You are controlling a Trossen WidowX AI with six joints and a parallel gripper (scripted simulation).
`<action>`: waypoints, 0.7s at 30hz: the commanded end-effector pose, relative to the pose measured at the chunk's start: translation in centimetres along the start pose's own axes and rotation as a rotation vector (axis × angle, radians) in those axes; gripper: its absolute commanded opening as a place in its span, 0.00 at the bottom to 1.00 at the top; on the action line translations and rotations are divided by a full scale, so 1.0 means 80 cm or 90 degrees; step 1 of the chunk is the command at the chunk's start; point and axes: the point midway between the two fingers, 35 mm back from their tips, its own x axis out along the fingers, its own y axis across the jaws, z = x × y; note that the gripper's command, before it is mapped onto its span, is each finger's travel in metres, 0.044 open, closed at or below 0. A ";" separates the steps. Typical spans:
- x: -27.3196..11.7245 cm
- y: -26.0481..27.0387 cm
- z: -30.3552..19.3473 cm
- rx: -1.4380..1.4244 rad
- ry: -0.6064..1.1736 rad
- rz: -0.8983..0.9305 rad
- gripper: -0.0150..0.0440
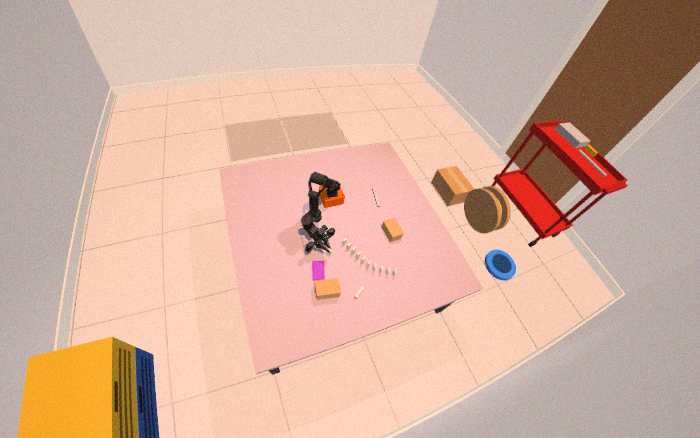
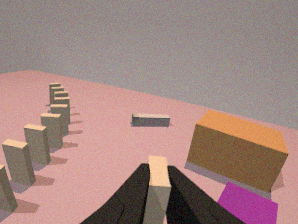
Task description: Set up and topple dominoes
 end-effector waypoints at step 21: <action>0.005 0.005 -0.046 0.000 0.000 -0.003 0.35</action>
